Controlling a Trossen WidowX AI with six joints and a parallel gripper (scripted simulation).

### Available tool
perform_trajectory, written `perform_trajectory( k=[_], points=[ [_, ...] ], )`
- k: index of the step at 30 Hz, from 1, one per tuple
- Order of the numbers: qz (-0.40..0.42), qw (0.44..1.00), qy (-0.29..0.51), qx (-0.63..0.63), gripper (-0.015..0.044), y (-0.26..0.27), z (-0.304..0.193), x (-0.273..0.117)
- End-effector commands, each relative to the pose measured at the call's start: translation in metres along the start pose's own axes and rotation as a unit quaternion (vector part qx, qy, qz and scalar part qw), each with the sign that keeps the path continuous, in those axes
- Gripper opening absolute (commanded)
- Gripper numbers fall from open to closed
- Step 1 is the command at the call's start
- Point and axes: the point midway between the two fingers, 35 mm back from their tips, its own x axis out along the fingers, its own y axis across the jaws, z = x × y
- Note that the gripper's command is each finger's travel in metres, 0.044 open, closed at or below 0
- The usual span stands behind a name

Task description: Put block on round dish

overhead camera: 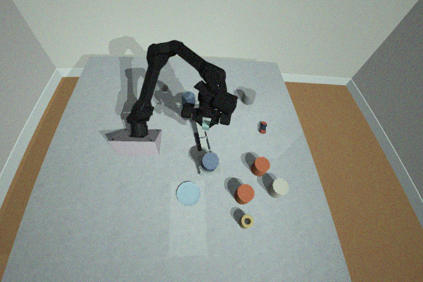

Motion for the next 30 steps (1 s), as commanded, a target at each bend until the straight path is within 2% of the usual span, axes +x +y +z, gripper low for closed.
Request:
perform_trajectory(
  k=[1, 15, 30],
  points=[
    [0.000, 1.000, 0.003, -0.004, 0.0000, -0.008, -0.025, 0.004],
    [0.011, 1.000, 0.003, -0.010, 0.0000, -0.015, -0.120, 0.031],
    [0.022, 0.999, -0.009, -0.023, 0.0000, 0.003, -0.214, 0.074]
  ],
)
